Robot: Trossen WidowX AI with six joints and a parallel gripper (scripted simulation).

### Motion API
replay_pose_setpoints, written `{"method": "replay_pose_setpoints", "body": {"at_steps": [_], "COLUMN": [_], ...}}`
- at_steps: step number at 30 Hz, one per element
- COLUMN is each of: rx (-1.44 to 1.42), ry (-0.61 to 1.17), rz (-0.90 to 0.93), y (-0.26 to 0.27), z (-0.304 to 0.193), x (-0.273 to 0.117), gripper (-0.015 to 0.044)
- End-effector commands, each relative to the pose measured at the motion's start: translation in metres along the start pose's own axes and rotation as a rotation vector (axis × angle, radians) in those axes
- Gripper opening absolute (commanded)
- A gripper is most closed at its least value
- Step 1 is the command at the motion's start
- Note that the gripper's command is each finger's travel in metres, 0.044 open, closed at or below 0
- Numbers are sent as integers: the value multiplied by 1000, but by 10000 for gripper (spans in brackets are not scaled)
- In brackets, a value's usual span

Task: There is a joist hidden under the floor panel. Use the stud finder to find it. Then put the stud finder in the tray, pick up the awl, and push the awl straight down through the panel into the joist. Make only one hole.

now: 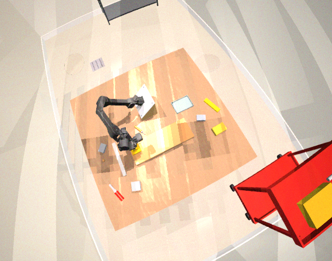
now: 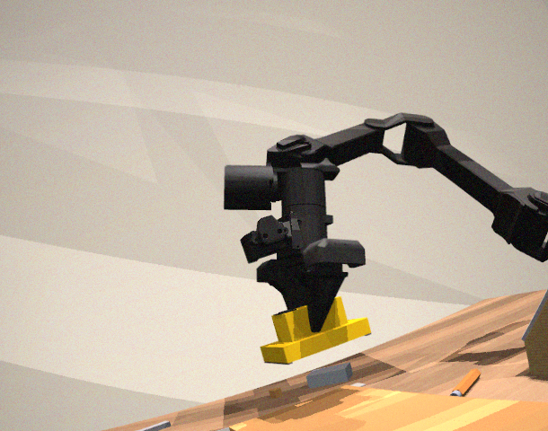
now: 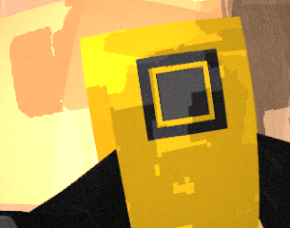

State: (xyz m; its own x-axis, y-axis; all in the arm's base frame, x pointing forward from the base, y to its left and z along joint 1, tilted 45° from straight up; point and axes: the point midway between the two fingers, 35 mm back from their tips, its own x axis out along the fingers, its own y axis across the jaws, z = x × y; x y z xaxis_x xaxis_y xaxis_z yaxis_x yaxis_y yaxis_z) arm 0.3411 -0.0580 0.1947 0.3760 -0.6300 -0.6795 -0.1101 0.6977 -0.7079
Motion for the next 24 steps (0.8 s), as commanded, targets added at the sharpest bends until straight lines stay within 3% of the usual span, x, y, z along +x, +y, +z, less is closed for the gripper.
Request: {"method": "replay_pose_setpoints", "body": {"at_steps": [1,24], "rx": [20,24], "ry": [-16,-16], "rz": [-9,-9], "y": [3,4], "z": [19,17], "x": [1,31], "gripper": [0,0]}}
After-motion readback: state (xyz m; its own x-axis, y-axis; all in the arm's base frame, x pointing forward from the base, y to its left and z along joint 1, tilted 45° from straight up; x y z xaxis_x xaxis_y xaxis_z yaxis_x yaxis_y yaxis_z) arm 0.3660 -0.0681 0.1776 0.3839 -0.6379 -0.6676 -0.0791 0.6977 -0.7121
